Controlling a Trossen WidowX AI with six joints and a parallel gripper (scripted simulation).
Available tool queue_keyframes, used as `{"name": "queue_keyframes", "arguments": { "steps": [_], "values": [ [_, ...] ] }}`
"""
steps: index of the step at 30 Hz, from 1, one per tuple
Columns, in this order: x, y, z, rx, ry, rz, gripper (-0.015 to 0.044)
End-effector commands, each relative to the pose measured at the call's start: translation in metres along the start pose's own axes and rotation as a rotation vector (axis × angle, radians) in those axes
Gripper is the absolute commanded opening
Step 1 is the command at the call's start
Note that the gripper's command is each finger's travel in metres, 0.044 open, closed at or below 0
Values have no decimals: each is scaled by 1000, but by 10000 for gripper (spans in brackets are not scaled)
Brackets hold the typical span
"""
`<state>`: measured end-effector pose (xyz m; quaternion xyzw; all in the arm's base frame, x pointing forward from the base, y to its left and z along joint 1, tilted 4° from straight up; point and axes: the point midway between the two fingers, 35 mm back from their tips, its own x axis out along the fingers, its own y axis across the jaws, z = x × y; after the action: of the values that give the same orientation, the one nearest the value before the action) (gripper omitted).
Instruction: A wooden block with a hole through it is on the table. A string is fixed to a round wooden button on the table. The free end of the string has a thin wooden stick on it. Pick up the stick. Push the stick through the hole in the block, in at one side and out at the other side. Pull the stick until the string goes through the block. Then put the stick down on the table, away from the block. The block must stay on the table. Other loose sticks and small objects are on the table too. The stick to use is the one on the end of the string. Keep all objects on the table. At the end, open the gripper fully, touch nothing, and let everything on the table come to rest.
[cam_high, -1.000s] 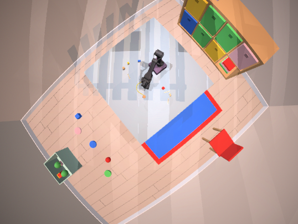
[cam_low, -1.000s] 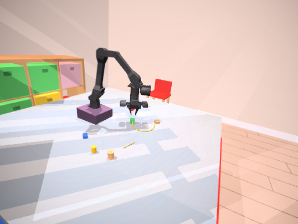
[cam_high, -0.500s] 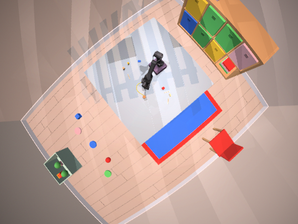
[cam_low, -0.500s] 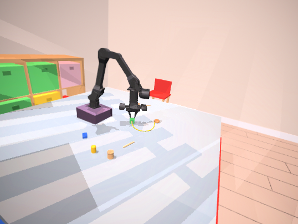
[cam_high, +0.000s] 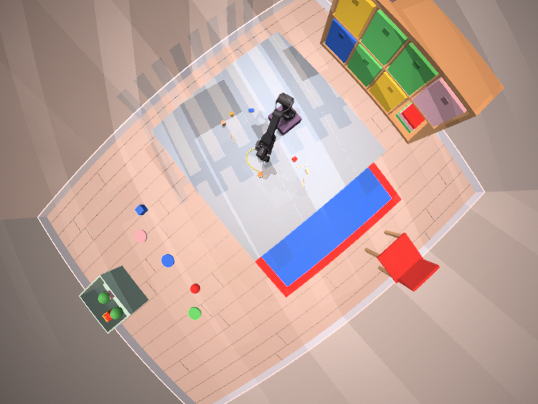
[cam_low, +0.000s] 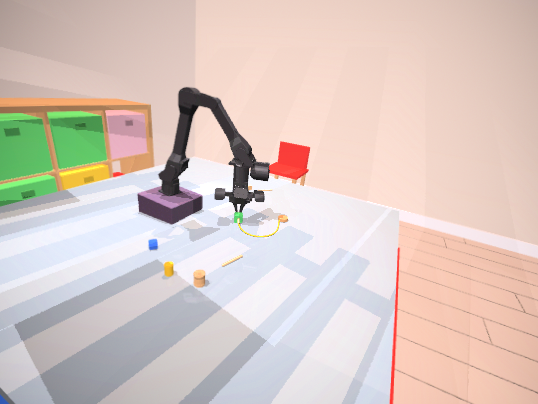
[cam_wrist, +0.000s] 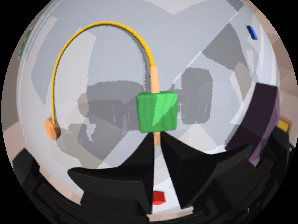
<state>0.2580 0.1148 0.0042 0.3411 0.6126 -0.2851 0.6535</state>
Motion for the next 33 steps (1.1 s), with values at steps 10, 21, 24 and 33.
{"name": "queue_keyframes", "arguments": {
  "steps": [10, 21, 24, 33],
  "values": [
    [1, 0, -1, -5, -34, -1, 0],
    [3, 0, -7, -13, -106, -4, 0],
    [3, -1, -8, -13, -106, -5, 0],
    [3, -1, -20, -13, -104, -5, 0]
  ]
}}
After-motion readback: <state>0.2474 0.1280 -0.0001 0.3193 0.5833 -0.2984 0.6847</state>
